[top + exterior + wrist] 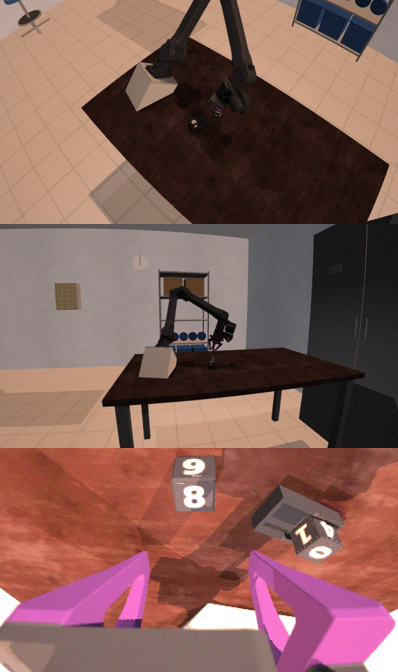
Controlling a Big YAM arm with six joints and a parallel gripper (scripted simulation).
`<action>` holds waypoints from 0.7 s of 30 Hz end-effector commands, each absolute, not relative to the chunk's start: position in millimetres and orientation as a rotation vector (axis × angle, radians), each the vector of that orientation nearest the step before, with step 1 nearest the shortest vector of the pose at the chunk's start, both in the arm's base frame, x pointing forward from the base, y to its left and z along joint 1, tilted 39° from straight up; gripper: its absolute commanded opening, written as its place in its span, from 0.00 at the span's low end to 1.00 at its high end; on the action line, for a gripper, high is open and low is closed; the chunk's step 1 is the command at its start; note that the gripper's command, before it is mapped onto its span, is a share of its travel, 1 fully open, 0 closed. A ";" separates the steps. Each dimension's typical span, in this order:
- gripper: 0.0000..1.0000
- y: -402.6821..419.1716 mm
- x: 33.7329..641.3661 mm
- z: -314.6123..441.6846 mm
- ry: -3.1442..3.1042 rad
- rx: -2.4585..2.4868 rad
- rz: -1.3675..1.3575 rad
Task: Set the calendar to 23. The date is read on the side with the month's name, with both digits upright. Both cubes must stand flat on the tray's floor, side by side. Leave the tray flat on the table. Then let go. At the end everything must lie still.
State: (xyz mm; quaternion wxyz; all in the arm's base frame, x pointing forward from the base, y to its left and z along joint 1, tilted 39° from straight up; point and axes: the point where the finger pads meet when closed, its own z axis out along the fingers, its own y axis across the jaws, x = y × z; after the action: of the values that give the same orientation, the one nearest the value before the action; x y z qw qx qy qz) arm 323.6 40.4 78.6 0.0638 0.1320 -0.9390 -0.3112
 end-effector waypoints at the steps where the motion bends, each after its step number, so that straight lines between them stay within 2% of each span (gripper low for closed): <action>1: 0.65 32.0 333.2 94.0 -2.956 0.364 -0.942; 4: 0.65 40.1 348.8 105.6 -2.984 0.433 -0.934; 6: 0.65 32.7 333.0 93.9 -2.973 0.359 -0.951; 20: 0.65 41.5 332.2 95.5 -3.180 0.313 -1.072; 21: 1.00 36.9 347.9 108.2 -3.218 0.334 -1.063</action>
State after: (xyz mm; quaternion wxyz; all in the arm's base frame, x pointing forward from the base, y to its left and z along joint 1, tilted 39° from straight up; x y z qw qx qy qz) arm 319.8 40.6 84.1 -0.0898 0.0918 -0.9381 -0.3215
